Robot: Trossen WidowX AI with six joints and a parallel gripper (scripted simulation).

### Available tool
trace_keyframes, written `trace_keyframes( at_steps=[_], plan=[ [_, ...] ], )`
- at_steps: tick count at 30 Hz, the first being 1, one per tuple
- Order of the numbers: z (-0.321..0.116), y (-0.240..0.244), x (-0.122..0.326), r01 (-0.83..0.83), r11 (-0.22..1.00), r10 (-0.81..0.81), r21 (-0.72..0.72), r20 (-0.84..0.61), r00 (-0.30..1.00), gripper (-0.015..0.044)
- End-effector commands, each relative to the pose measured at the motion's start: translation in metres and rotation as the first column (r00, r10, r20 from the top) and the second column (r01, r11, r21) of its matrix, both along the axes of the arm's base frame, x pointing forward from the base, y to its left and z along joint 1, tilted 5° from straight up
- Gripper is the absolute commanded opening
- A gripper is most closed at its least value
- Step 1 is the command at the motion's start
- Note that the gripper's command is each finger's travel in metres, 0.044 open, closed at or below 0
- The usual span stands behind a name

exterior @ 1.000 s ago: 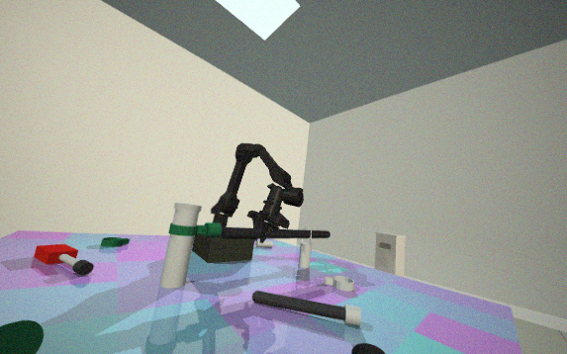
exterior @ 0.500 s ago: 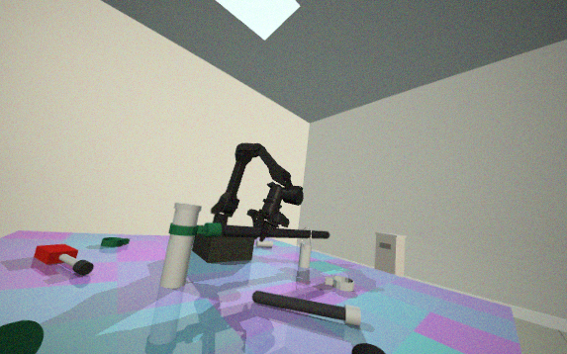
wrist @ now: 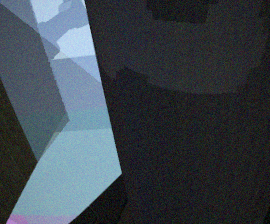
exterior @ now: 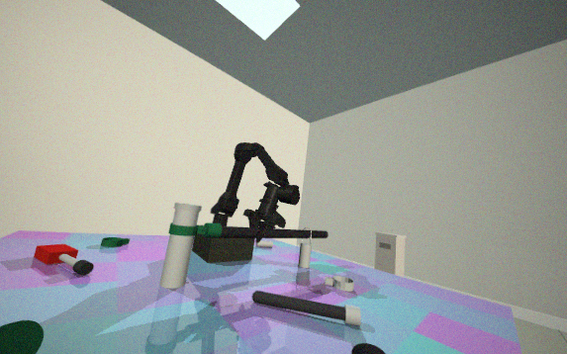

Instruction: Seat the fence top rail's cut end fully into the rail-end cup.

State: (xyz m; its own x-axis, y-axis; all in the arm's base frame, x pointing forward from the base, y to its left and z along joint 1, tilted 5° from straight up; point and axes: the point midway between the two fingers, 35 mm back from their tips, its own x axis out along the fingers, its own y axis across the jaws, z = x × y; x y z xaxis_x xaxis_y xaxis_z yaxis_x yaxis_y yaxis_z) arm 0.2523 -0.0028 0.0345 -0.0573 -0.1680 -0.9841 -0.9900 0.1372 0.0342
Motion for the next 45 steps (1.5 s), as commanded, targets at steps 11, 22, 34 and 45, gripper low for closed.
trace_keyframes(
  at_steps=[11, 22, 34, 45],
  plan=[
    [0.0021, -0.0066, -0.0002, -0.001, 1.0, 0.001, -0.019, 0.005, 1.0, 0.0],
    [0.0021, -0.0066, -0.0002, -0.001, 1.0, 0.001, -0.019, 0.005, 1.0, 0.0],
    [0.0021, -0.0066, -0.0002, -0.001, 1.0, 0.001, -0.019, 0.005, 1.0, 0.0],
    [-0.0002, -0.0002, -0.0001, -0.001, 1.0, 0.001, 0.004, 0.001, 1.0, 0.0]
  ],
)
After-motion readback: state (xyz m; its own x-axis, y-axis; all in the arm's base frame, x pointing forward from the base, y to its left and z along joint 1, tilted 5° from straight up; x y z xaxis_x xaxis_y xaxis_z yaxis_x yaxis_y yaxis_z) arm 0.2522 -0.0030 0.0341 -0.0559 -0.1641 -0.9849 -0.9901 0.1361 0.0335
